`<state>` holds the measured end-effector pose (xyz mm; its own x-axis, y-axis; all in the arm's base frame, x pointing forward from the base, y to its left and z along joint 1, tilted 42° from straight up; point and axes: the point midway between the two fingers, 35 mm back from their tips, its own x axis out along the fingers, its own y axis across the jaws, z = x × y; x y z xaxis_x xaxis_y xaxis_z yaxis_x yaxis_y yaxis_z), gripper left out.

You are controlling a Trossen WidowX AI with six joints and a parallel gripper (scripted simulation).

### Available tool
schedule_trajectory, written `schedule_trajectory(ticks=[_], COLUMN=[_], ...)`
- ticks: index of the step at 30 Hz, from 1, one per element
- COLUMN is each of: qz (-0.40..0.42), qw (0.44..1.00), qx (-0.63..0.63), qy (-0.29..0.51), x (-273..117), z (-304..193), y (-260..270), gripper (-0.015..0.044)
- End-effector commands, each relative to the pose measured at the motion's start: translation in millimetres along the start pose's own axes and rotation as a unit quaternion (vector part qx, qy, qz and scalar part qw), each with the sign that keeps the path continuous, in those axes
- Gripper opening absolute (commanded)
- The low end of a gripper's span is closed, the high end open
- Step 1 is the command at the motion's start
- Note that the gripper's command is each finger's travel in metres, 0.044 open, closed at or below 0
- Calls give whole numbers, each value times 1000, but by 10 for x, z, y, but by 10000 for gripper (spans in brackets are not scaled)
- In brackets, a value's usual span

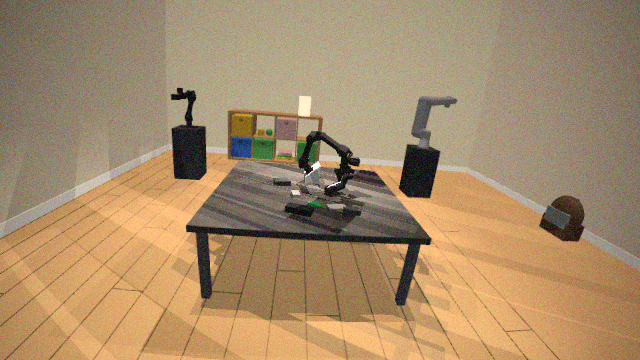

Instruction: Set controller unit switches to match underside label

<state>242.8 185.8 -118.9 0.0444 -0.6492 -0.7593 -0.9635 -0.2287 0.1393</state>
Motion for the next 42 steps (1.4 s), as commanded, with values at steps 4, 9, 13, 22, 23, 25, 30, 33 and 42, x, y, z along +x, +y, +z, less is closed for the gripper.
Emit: schedule_trajectory(ticks=[4,9,13,22,23,25,30,33,42], qz=[-2,-2,-2,-2,-2,-2,-2,-2,-2], qw=[1000,1000,1000,1000,1000,1000,1000,1000,1000], qx=[3,3,3,3,3,3,3,3,3], qy=[-2,-2,-2,-2,-2,-2,-2,-2,-1], x=[-76,-107,-132,-186,-191,-203,-231,-247,-294], z=[-43,-68,-89,-139,-144,-156,-185,-203,-258], y=[-8,-7,-7,-7,-7,-7,-6,-6,-6], gripper=[336,336,336,336,336,336,336,336,336])
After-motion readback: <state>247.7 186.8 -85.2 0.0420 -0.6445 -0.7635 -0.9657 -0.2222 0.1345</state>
